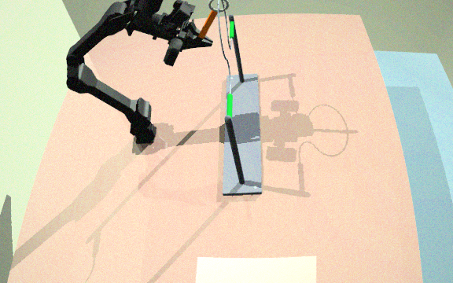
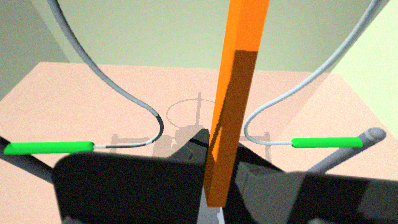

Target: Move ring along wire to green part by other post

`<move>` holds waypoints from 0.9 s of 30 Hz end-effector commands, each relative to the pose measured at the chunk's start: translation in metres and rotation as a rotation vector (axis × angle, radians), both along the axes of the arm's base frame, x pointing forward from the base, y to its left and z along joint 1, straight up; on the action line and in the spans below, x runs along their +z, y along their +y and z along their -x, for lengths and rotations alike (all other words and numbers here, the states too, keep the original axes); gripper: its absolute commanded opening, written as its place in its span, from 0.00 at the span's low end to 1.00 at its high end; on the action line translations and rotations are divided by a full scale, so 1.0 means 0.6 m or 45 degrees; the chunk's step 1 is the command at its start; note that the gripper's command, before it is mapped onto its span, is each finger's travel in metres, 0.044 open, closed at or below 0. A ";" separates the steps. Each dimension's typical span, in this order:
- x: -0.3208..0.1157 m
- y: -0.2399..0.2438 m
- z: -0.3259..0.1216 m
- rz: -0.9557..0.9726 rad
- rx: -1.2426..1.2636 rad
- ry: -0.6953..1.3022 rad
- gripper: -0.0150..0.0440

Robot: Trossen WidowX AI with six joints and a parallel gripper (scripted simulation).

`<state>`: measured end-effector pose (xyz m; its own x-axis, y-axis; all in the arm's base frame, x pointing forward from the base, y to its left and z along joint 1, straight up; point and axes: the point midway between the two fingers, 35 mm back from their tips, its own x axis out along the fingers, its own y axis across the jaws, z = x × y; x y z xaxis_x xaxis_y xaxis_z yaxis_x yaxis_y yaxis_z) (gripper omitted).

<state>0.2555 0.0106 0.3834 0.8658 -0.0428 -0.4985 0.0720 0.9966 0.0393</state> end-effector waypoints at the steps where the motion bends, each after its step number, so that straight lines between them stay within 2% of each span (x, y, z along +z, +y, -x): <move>1: 0.000 -0.003 0.000 0.062 -0.001 -0.005 0.00; 27: 0.002 -0.021 -0.001 0.482 -0.006 -0.024 0.00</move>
